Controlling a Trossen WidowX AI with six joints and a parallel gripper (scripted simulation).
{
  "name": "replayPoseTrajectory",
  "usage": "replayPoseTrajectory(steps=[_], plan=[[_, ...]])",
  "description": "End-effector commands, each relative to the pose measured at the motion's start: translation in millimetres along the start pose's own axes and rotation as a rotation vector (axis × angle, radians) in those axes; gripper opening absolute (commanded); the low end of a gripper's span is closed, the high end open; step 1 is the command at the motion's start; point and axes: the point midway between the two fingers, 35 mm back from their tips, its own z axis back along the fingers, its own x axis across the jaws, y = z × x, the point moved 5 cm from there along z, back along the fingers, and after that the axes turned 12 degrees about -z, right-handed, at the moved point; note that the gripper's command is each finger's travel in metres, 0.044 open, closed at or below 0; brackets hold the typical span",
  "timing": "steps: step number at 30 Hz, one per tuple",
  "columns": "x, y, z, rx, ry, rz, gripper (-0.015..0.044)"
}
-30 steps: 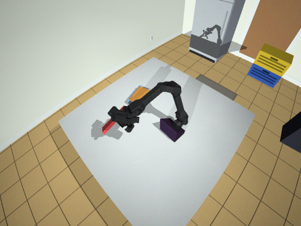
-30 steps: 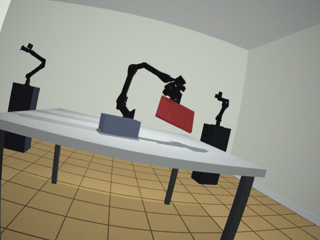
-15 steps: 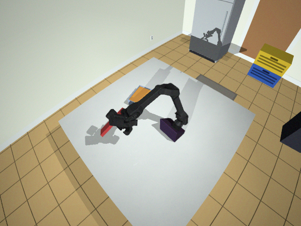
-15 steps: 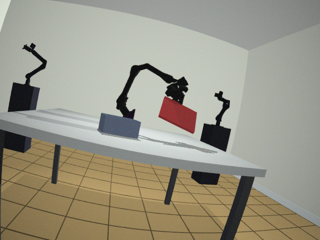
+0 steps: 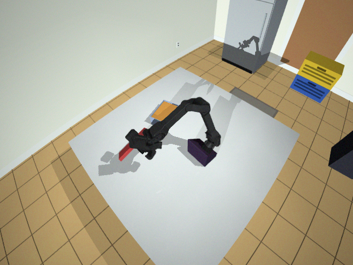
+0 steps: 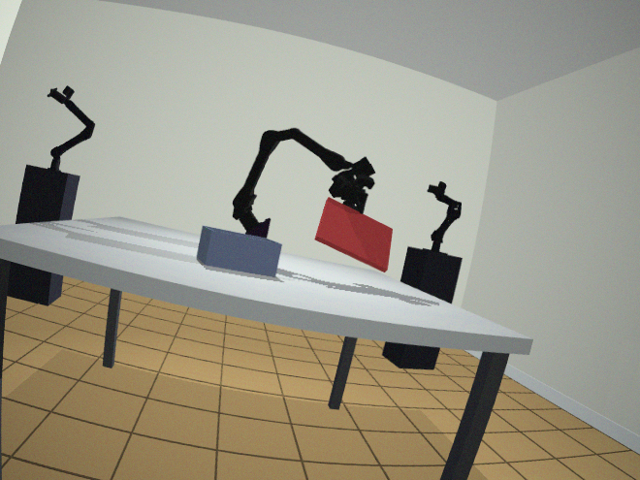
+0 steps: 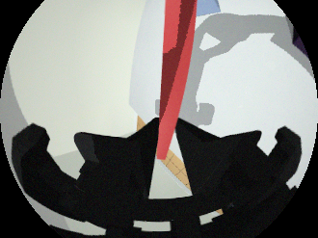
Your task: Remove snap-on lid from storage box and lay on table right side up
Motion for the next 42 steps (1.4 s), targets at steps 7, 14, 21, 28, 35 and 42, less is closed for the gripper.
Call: replayPoseTrajectory(steps=[7,14,21,28,35,42], plan=[[-4.5,-2.1,-4.5,-0.001,-0.007,0.003,0.0],[-8.7,-3.1,-8.2,-0.001,-0.007,0.003,0.0],[-12.9,-4.0,-11.8,-0.001,-0.007,0.003,0.0],[-17.0,-4.9,-15.5,-0.001,-0.007,0.003,0.0],[-21.2,-5.9,-19.1,-0.002,-0.007,0.003,0.0],[-25.4,-6.8,-22.8,-0.002,-0.007,0.003,0.0]])
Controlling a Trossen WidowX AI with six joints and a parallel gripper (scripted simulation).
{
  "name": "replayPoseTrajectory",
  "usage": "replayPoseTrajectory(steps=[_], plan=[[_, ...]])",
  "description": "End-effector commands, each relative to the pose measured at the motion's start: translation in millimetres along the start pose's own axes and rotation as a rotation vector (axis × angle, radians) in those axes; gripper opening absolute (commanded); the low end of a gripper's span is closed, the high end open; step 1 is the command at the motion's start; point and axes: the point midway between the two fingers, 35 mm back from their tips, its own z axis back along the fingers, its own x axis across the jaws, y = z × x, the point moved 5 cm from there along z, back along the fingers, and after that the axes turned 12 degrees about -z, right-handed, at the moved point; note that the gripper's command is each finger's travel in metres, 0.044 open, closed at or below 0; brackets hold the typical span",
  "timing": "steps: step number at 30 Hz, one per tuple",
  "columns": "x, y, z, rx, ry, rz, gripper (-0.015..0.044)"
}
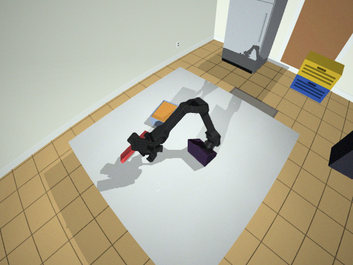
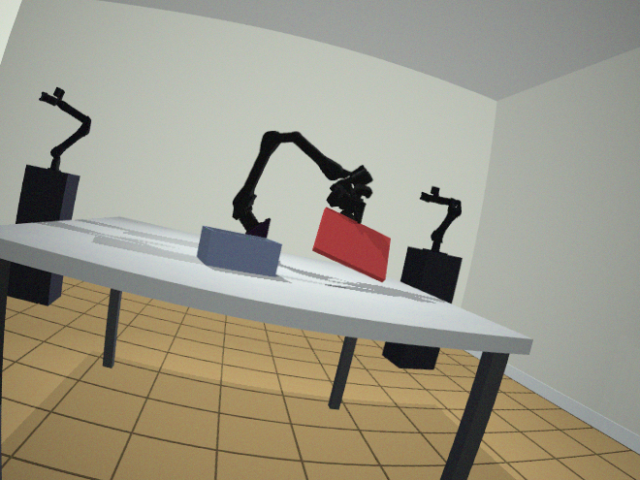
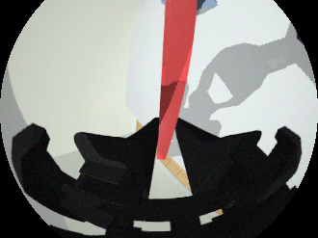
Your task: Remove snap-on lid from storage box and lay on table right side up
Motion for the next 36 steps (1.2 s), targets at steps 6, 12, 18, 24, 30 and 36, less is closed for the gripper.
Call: replayPoseTrajectory(steps=[6,12,18,24,30,36], plan=[[-5.6,-1.6,-5.0,-0.004,-0.006,0.007,0.0],[-9.2,-2.4,-8.2,-0.004,-0.006,0.007,0.0],[-12.8,-3.2,-11.3,-0.004,-0.006,0.007,0.0],[-16.4,-4.1,-14.4,-0.004,-0.006,0.007,0.0],[-19.9,-4.9,-17.5,-0.005,-0.006,0.007,0.0],[-23.5,-5.8,-20.7,-0.005,-0.006,0.007,0.0]])
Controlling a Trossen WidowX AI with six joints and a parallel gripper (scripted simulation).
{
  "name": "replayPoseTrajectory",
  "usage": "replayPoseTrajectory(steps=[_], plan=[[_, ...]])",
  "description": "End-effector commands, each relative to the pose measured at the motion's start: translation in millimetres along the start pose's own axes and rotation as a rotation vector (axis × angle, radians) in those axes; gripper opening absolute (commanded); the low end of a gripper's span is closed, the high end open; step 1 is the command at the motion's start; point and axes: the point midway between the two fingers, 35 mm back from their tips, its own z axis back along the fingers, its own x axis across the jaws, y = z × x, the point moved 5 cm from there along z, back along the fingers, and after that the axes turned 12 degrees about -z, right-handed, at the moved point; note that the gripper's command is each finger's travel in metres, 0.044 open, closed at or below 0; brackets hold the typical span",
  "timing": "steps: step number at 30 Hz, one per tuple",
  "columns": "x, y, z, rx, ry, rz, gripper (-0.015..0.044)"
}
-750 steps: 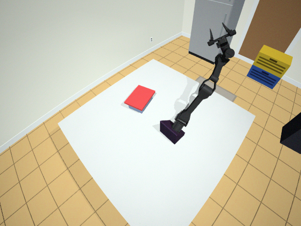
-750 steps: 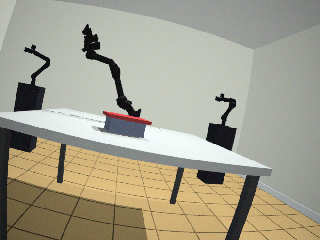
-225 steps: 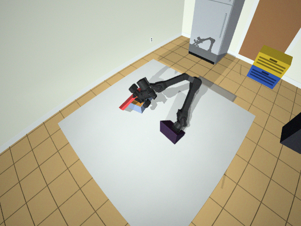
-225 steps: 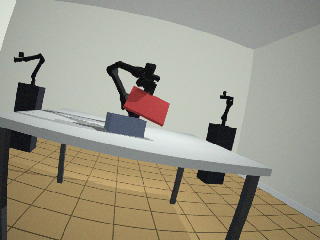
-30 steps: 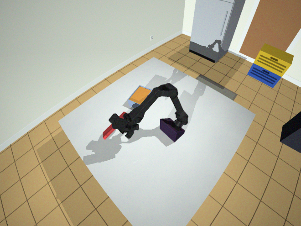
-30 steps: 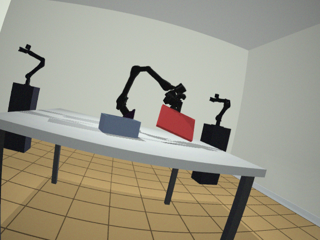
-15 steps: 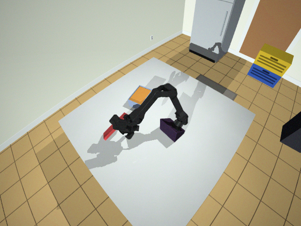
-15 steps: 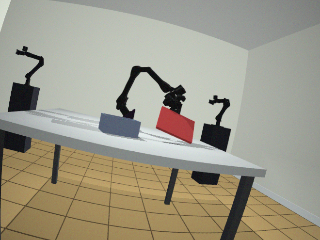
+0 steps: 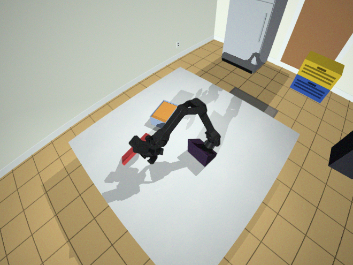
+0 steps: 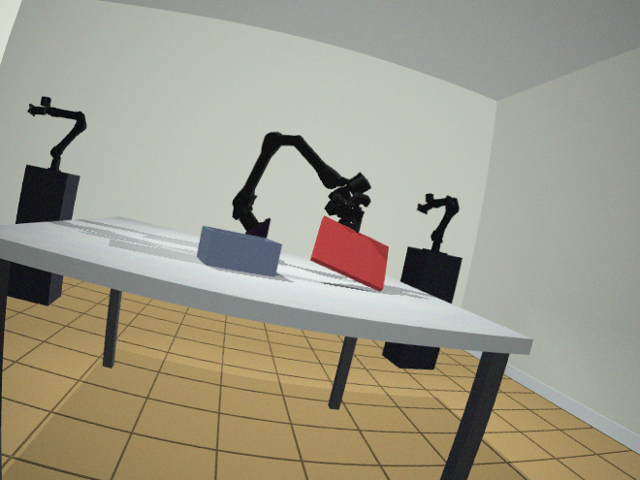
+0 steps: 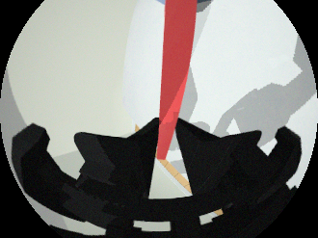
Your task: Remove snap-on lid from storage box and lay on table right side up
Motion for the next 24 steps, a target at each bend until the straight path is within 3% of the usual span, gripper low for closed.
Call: replayPoseTrajectory(steps=[1,24], plan=[[-2.8,-1.0,-2.5,-0.005,-0.006,0.007,0.0],[-16.5,-4.2,-14.4,-0.005,-0.006,0.008,0.0]])
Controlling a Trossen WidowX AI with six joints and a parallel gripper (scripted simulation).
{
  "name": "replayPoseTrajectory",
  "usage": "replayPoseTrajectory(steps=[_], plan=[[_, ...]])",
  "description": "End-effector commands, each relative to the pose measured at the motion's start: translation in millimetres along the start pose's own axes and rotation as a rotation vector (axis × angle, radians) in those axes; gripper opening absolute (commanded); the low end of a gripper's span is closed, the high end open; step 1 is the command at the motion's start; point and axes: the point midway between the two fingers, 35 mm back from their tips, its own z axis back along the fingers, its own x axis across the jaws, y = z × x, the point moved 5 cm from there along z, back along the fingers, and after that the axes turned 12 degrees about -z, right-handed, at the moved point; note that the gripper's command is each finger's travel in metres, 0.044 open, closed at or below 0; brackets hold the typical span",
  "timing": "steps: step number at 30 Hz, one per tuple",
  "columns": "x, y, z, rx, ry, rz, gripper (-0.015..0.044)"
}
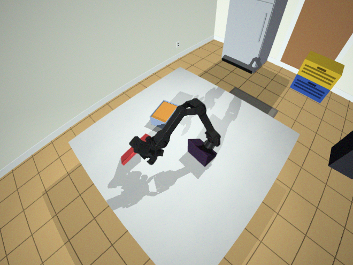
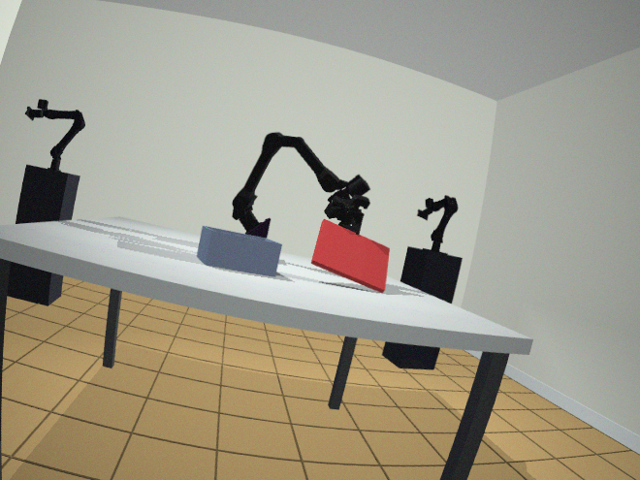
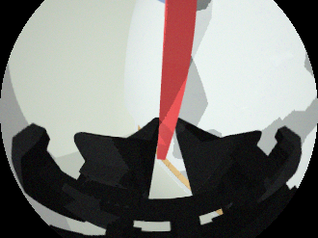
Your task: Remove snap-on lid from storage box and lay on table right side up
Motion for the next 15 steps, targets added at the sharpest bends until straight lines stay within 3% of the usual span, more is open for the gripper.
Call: replayPoseTrajectory(steps=[1,15], plan=[[-9.8,-3.7,-6.8,-0.011,0.016,0.024,0.0],[-18.3,-5.8,-13.9,-0.012,0.015,0.024,0.0]])
